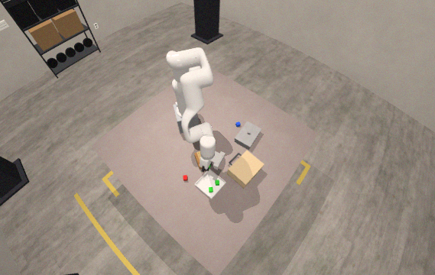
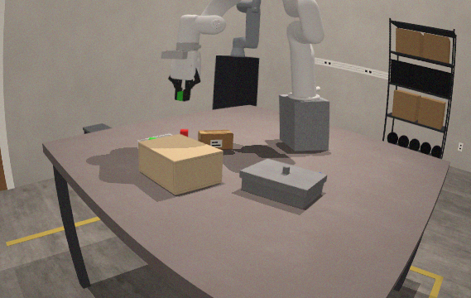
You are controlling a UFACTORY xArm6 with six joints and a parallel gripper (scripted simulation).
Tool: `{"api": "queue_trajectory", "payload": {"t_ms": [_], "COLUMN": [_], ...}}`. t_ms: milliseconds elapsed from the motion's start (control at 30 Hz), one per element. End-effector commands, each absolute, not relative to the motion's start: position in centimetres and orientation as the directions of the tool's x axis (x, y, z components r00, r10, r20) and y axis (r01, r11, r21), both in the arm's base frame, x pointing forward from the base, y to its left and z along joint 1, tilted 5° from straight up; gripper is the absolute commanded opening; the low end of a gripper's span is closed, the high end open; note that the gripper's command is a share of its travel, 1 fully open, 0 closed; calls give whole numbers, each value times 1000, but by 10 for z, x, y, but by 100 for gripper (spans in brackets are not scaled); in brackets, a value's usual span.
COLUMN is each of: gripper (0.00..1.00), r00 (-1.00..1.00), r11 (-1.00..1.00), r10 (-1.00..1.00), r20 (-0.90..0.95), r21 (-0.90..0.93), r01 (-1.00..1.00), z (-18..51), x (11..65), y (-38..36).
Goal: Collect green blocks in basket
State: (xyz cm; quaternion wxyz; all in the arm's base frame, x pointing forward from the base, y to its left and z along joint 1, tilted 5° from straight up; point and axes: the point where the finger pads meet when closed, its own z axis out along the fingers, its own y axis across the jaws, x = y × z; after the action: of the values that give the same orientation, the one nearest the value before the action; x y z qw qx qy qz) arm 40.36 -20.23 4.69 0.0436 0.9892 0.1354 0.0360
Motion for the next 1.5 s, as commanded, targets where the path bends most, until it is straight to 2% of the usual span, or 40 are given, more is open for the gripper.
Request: {"api": "queue_trajectory", "payload": {"t_ms": [0,200,1467], "gripper": [0,0,0], "r00": [850,690,690], "r11": [-849,-689,-689], "r10": [525,723,723], "r20": [39,20,20], "r21": [96,89,88], "r01": [520,719,719], "z": [47,47,43], "x": [418,418,418], "y": [-197,-197,-197]}}
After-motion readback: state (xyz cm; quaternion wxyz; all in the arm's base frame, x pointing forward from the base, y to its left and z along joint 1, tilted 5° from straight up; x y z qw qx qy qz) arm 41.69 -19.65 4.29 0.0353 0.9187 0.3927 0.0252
